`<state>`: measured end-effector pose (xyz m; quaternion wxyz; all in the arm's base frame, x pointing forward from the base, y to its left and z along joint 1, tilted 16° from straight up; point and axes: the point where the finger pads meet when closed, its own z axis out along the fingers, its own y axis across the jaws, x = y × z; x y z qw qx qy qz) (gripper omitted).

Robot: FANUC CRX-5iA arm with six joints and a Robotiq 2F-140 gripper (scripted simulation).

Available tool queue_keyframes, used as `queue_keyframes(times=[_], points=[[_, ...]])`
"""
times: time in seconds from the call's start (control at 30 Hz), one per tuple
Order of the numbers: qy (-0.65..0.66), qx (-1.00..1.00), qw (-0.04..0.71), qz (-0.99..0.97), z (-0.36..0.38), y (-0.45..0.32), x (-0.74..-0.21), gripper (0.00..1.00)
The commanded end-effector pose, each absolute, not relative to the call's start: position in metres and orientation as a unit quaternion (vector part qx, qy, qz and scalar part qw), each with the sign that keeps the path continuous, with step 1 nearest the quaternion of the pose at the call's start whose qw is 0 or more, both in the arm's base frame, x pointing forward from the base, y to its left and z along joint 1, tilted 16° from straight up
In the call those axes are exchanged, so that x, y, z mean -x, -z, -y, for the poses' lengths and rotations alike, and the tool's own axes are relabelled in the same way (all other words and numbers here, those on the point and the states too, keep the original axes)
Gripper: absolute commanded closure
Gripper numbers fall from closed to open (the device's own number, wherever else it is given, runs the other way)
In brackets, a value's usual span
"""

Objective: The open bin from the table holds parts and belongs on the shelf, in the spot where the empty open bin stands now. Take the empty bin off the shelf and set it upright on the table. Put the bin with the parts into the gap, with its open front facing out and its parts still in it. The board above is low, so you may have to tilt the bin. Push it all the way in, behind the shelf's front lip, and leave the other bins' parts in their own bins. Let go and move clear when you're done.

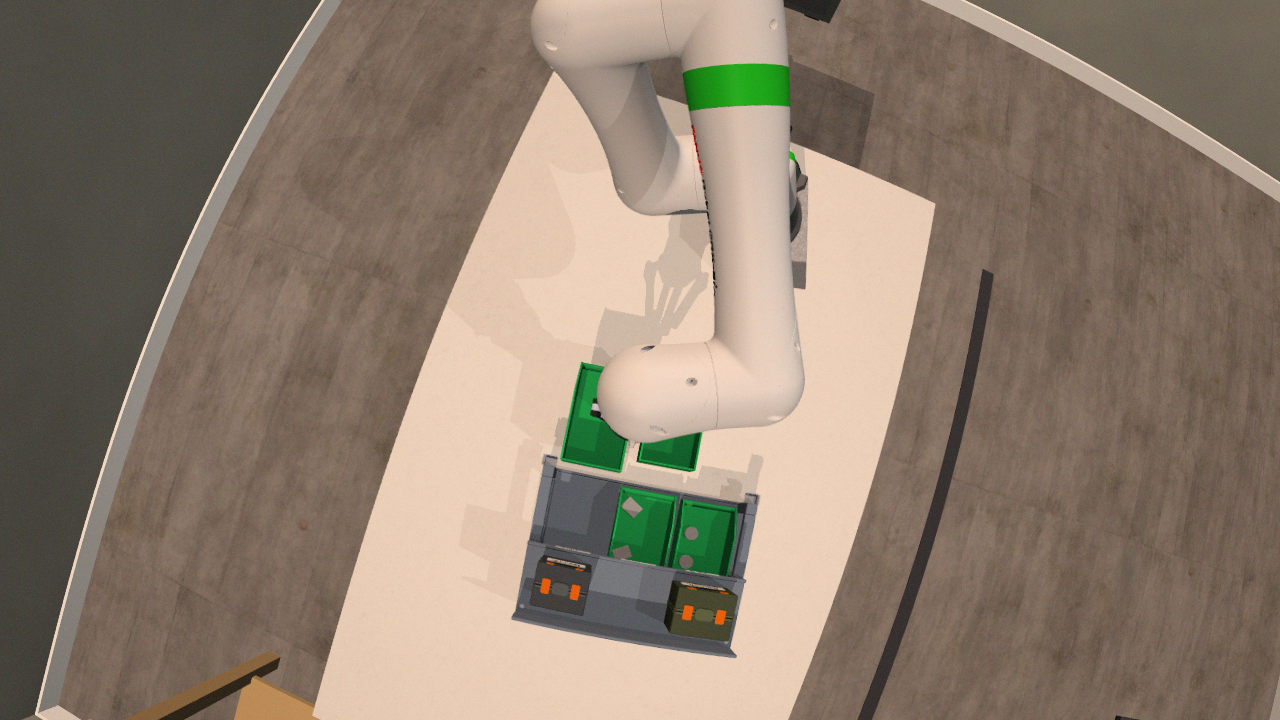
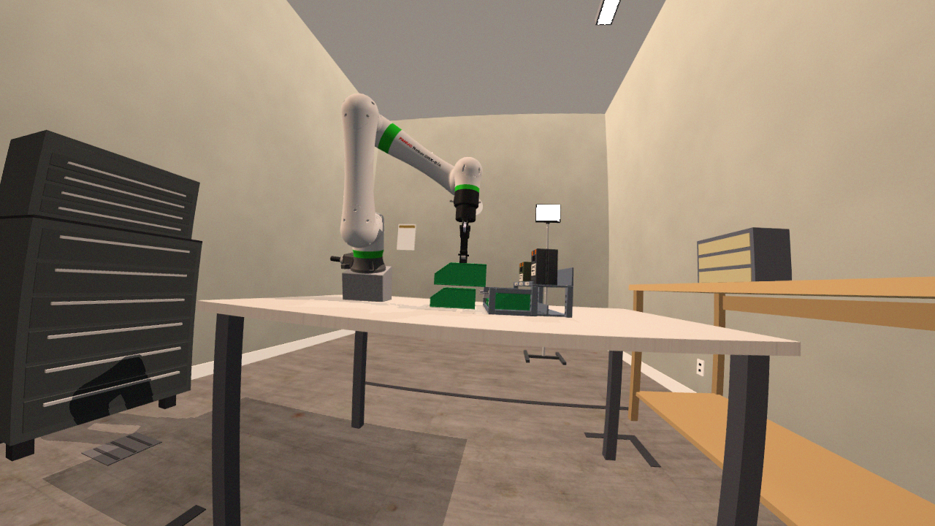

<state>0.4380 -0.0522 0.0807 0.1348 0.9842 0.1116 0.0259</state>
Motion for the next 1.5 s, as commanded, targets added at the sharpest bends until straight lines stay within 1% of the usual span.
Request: queue_keyframes(times=[0.0,0.33,0.6,0.67,1.17,1.47], points=[[-0.027,-0.984,0.135,-0.112,0.049,-0.08,-0.437,0.9],[-0.027,-0.984,0.135,-0.112,0.019,-0.071,-0.427,0.9],[-0.027,-0.984,0.135,-0.112,-0.035,-0.055,-0.408,0.9],[-0.027,-0.984,0.135,-0.112,-0.035,-0.055,-0.408,0.9],[-0.027,-0.984,0.135,-0.112,-0.151,-0.021,-0.368,0.9],[-0.027,-0.984,0.135,-0.112,-0.182,-0.011,-0.357,0.9]])
